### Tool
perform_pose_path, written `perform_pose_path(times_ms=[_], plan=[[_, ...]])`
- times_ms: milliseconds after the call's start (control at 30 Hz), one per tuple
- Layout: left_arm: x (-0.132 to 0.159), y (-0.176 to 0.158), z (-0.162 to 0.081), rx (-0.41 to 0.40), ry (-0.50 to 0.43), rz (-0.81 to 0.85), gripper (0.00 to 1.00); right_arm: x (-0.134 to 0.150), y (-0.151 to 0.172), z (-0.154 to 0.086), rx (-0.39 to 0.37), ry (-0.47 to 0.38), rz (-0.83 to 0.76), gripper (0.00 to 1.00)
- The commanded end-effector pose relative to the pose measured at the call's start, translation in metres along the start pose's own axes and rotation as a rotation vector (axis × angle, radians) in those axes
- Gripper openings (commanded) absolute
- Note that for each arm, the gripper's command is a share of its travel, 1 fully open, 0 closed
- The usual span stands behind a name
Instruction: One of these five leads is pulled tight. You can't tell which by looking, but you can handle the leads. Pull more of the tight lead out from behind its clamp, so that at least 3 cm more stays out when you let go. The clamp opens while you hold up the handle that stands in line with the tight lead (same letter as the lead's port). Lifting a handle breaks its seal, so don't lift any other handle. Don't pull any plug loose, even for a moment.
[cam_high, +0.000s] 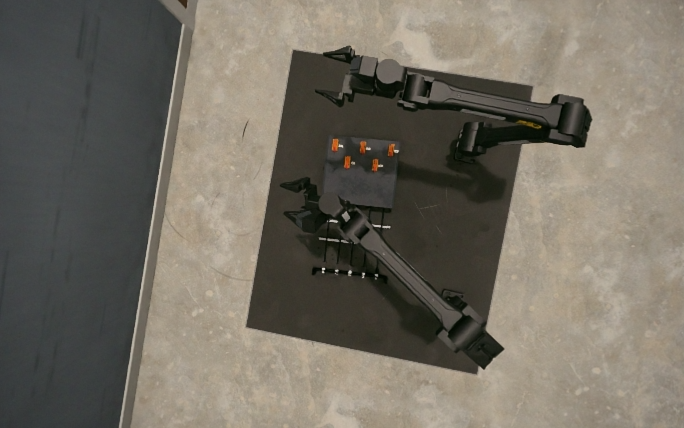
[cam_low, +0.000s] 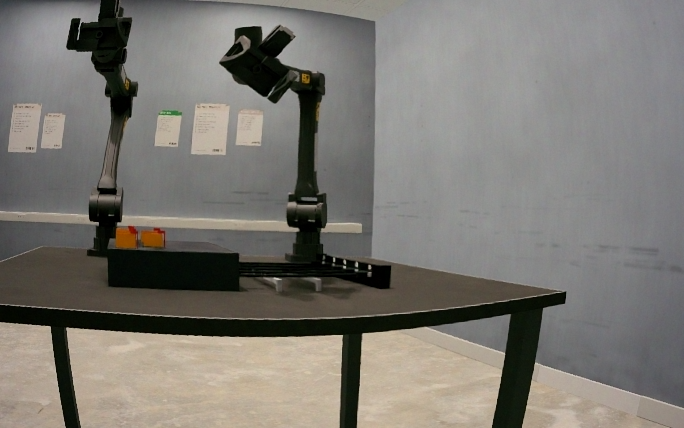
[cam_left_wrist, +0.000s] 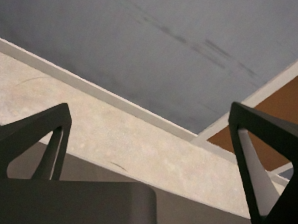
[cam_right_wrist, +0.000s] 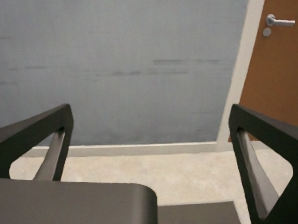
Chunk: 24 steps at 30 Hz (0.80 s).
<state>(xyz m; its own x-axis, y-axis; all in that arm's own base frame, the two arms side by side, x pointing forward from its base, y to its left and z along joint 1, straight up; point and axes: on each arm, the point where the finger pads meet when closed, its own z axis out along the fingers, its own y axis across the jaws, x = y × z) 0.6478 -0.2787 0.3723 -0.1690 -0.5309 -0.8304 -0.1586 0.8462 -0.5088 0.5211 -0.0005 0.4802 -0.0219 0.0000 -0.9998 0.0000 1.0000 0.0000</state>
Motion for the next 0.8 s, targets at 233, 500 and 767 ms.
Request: perform_pose_path(times_ms=[233, 500, 767], plan=[[-0.007, -0.004, -0.002, 0.008, -0.009, -0.008, 1.0, -0.006, 0.0, -0.001, 0.0, -0.011, 0.0, 1.0], [-0.007, -0.004, -0.002, 0.008, -0.009, -0.008, 1.0, -0.006, 0.0, -0.001, 0.0, -0.011, 0.0, 1.0], [0.007, 0.034, -0.022, -0.01, 0.072, 0.153, 1.0, 0.021, 0.051, -0.032, -0.103, 0.054, -0.004, 1.0]])
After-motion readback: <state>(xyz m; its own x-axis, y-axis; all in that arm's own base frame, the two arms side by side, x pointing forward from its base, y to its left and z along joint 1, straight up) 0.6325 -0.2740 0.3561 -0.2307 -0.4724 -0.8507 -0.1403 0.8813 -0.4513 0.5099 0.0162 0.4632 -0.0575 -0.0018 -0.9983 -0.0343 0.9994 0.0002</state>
